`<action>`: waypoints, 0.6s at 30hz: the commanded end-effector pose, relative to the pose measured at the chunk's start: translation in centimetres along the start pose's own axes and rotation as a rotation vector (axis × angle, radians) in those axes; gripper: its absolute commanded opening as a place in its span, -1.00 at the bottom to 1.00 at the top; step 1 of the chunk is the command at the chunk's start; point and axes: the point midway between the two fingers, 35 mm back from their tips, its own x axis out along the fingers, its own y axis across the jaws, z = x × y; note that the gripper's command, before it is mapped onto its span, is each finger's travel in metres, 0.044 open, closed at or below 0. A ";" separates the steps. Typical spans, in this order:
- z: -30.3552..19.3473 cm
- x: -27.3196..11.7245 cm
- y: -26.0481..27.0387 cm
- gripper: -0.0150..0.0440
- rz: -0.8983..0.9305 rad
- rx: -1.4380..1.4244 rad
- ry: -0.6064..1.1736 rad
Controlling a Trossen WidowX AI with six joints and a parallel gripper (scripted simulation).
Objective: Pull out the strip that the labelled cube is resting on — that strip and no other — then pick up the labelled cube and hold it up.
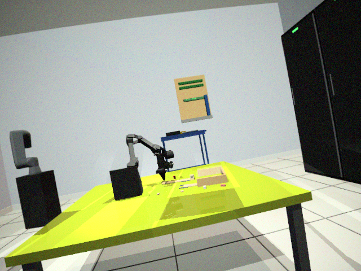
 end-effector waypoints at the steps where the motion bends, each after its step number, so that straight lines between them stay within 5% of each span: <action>1: 0.4 -2.0 0.4 -0.49 0.009 -0.014 -0.002; 3: 0.4 -2.0 0.4 -0.49 0.009 -0.014 -0.002; 18: 6.5 -2.6 0.8 0.84 0.008 0.003 -0.005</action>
